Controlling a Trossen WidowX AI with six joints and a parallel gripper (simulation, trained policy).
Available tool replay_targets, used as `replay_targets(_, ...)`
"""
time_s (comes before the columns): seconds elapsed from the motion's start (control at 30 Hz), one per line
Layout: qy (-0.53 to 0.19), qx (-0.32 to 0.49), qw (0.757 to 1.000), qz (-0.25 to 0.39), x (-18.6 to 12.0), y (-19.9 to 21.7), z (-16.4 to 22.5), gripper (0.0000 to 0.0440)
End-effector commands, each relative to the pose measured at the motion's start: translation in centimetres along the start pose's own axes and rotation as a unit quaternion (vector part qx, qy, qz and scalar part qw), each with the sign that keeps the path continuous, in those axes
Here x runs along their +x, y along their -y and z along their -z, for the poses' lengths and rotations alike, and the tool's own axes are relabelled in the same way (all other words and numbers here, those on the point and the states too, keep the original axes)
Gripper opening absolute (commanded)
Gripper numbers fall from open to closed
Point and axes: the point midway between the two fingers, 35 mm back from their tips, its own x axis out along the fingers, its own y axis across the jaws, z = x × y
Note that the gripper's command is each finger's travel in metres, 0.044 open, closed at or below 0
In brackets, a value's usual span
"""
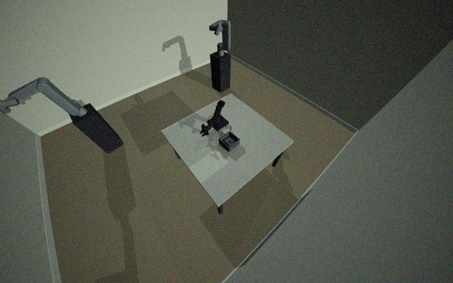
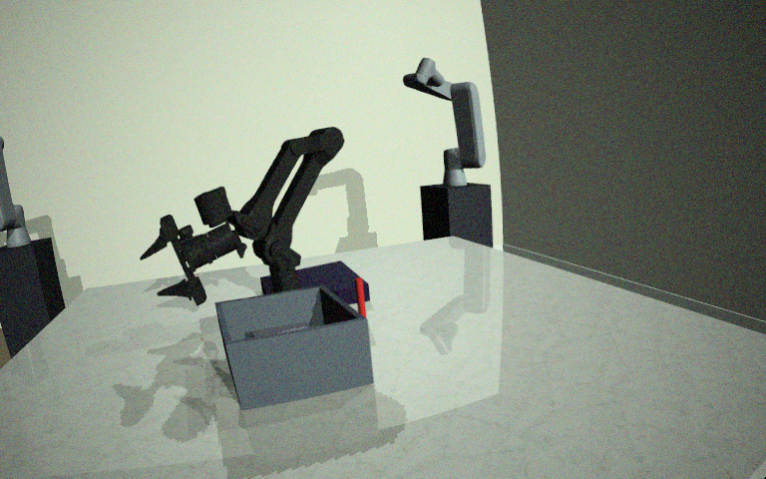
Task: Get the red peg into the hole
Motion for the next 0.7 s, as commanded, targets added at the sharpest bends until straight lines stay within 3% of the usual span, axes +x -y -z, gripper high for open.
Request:
replay_targets(0.0, -0.006, -0.010, 1.000, -0.005, 0.1, -0.4, 0.3, 0.0418)
replay_targets(0.07, -0.019, -0.033, 0.999, -0.012, 0.3, -1.2, 1.1, 0.0440)
replay_targets(0.33, -0.077, -0.139, 0.986, -0.043, 0.6, -5.7, 5.8, 0.0440)
replay_targets(0.67, -0.172, -0.259, 0.948, -0.073, -1.7, -10.7, 13.7, 0.0440)
